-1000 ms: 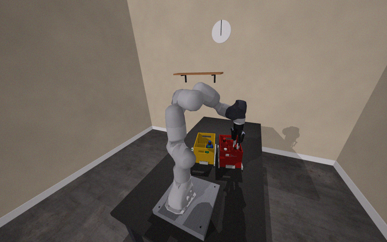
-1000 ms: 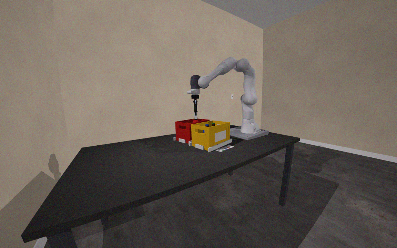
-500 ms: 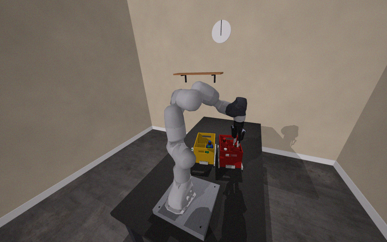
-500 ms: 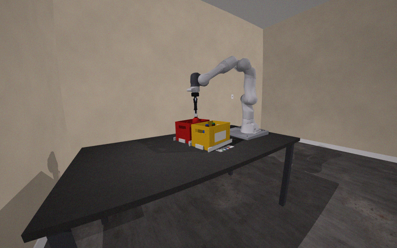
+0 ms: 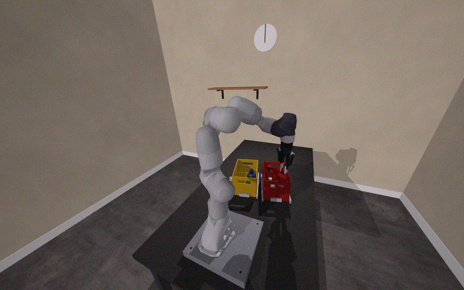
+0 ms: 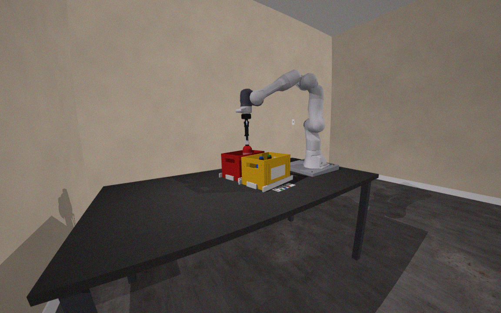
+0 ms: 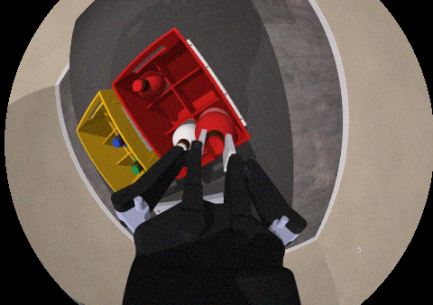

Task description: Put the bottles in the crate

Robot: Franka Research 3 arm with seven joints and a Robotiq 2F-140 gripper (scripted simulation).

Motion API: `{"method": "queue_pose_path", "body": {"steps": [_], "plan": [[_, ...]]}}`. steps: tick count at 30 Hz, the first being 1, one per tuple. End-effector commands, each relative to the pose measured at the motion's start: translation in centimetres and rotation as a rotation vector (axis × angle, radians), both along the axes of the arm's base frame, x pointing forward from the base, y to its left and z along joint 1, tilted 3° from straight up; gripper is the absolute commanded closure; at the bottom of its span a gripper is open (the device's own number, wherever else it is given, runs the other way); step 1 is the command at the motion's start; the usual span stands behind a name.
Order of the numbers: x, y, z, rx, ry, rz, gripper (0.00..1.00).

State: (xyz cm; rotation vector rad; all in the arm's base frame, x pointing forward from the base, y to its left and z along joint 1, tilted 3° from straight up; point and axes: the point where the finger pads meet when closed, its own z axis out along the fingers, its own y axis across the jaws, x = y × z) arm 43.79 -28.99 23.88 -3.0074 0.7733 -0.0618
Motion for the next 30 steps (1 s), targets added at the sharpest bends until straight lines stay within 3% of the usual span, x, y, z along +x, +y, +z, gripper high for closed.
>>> {"method": "queue_pose_path", "body": {"steps": [1,30], "plan": [[-0.2,-0.2,1.1,-0.003,-0.001,-0.008,1.0],[-0.4,-0.3,5.2,-0.003,-0.001,-0.008,1.0]]}}
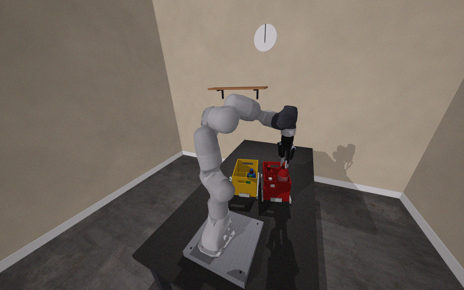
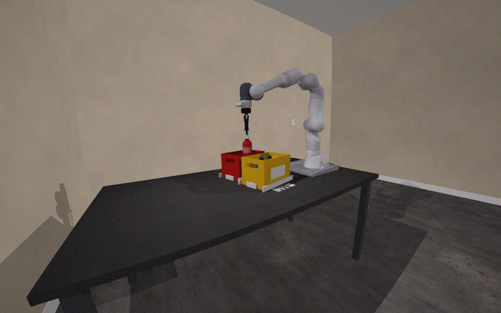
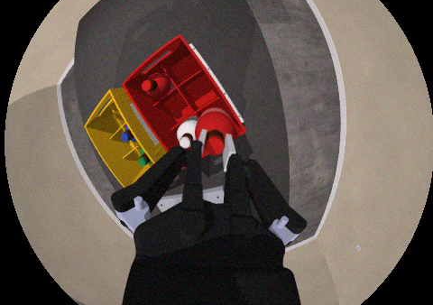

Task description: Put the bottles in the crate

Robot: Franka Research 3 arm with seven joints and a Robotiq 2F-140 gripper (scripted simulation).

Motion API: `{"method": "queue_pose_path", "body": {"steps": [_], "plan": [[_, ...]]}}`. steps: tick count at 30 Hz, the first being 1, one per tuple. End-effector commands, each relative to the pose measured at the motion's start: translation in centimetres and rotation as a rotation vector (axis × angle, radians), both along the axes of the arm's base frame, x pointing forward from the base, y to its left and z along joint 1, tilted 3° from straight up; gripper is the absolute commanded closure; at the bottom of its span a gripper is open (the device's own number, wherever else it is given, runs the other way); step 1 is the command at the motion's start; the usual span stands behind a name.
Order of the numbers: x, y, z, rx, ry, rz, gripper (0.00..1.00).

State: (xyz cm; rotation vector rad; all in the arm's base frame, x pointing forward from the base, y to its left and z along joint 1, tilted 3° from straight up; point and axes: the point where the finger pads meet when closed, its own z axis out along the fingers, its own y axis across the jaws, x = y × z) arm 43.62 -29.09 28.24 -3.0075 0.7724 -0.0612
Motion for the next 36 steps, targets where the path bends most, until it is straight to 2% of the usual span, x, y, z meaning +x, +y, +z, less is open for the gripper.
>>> {"method": "queue_pose_path", "body": {"steps": [1,26,36], "plan": [[-0.2,-0.2,1.1,-0.003,-0.002,-0.008,1.0],[-0.4,-0.3,4.9,-0.003,-0.002,-0.008,1.0],[-0.4,-0.3,4.9,-0.003,-0.002,-0.008,1.0]]}}
